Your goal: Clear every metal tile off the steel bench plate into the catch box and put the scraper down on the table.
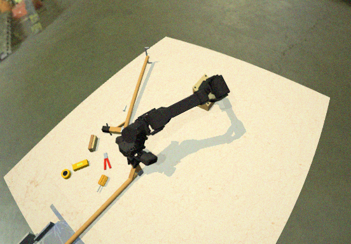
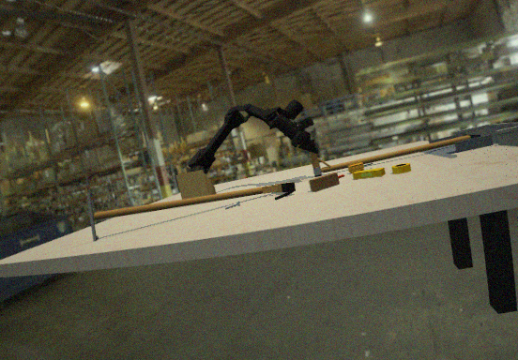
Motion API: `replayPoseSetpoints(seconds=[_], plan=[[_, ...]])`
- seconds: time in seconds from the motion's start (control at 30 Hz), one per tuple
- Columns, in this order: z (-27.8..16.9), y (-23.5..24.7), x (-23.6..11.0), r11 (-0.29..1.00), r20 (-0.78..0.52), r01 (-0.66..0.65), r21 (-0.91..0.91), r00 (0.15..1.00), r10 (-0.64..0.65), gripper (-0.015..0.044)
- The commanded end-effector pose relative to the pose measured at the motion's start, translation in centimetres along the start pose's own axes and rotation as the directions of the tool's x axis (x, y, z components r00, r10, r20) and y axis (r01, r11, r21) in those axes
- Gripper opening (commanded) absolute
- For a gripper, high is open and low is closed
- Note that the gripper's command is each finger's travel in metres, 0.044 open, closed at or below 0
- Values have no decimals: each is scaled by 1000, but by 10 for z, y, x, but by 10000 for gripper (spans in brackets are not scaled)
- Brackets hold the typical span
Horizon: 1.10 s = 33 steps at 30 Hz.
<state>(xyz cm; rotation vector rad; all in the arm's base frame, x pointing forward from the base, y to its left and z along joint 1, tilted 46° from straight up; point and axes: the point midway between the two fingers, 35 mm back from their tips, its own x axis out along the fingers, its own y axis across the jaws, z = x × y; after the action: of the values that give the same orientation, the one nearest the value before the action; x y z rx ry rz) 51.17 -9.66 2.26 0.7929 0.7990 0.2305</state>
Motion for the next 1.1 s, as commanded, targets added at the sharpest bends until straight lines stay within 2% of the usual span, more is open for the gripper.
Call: replayPoseSetpoints(seconds=[0.0, 0.67, 1.07], plan=[[0, 0, 0, 1000, 0, 0, 0, 1000, 0, 0], [1, 0, 0, 1000, 5, 0, -1, 1000, 0, 0], [-8, -2, -12, 1000, 4, 2, -1, 1000, -2, 0]])
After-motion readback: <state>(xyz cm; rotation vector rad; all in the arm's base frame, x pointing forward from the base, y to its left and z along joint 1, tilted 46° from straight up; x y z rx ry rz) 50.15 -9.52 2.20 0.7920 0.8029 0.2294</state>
